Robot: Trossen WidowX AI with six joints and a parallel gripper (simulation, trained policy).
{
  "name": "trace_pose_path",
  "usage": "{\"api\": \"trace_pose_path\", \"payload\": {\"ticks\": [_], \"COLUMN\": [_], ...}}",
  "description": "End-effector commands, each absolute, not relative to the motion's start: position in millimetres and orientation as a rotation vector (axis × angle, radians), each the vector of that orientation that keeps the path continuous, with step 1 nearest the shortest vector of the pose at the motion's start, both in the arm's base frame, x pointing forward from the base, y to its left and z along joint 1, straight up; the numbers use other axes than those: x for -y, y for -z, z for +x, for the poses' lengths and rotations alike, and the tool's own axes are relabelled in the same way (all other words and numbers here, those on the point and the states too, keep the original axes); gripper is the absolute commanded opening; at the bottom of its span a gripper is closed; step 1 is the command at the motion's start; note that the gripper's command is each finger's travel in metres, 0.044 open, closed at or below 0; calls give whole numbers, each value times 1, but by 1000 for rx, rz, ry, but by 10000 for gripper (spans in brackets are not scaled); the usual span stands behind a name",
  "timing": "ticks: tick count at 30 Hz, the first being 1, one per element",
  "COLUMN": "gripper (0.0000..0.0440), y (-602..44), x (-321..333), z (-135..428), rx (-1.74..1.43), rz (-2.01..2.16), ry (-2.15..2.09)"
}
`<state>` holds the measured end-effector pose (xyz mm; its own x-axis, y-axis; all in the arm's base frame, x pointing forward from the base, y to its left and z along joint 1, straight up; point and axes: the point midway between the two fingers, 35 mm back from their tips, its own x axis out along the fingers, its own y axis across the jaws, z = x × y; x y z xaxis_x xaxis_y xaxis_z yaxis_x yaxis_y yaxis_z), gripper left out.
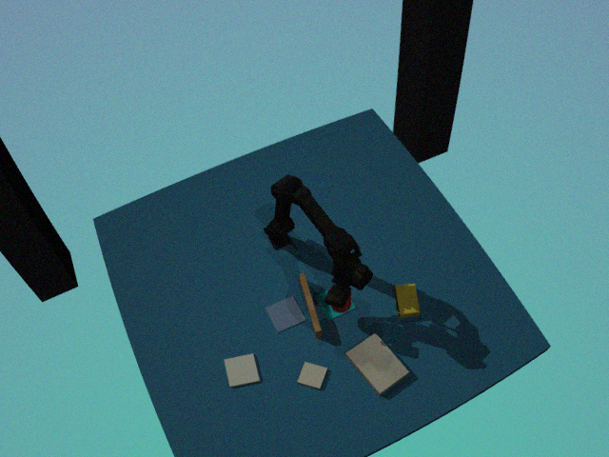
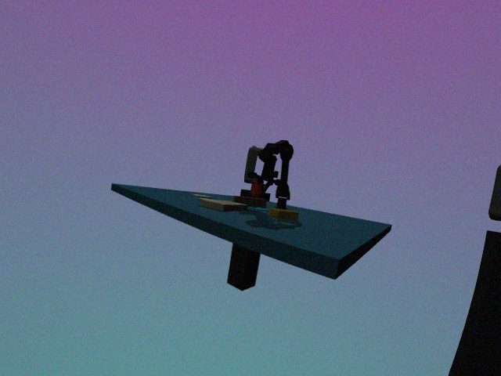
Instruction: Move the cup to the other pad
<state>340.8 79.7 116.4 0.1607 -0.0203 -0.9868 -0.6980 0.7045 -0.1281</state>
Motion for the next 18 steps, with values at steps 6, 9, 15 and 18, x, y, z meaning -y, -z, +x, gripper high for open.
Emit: {"api": "trace_pose_path", "payload": {"ticks": [6, 9, 15, 18], "gripper": [0, 0, 3, 13], "y": [-92, -83, -68, -61], "x": [-90, -91, -92, -92], "z": [328, 324, 316, 311], "rx": [-1369, -1378, -1398, -1411], "rz": [-672, -670, -664, -661], "ry": [-530, -526, -517, -510]}}
